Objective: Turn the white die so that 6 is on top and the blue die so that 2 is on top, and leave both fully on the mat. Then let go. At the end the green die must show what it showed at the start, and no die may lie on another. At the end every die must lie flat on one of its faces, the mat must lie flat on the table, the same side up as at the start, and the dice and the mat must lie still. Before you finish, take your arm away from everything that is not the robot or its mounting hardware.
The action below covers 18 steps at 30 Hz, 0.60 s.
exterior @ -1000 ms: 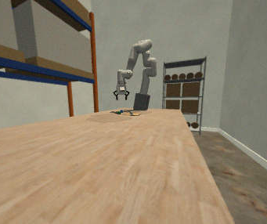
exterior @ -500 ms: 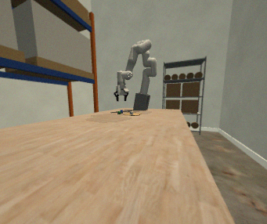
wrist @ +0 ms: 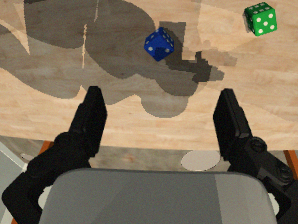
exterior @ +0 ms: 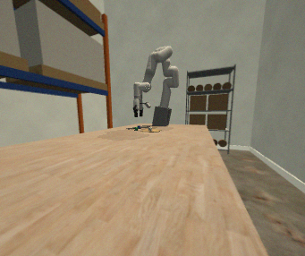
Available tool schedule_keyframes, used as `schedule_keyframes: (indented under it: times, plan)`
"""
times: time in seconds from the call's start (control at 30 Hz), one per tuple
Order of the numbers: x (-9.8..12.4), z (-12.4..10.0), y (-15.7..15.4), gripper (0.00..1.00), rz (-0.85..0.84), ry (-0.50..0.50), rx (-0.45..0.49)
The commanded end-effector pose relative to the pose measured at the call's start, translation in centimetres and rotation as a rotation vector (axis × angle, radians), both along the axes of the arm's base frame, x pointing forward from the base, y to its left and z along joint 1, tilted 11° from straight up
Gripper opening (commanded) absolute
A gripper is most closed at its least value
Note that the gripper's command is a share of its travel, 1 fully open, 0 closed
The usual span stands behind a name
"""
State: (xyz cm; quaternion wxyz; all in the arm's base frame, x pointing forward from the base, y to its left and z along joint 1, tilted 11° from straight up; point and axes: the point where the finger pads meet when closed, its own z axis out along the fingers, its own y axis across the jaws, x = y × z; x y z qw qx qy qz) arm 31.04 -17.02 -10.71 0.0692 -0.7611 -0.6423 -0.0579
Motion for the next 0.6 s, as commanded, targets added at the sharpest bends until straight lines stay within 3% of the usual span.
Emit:
schedule_keyframes:
  times: [0.0, 0.07, 0.4, 0.57]
  plan:
    - [0.0, -0.2, -0.1, 1.00, 0.123, -0.062, 0.007]
    - [0.0, -0.2, -0.1, 1.00, 0.135, -0.064, 0.007]
    - [-0.3, -1.2, -0.1, 1.00, 0.529, -0.135, -0.001]
    - [-0.3, -1.3, -0.1, 1.00, 0.592, -0.146, -0.003]
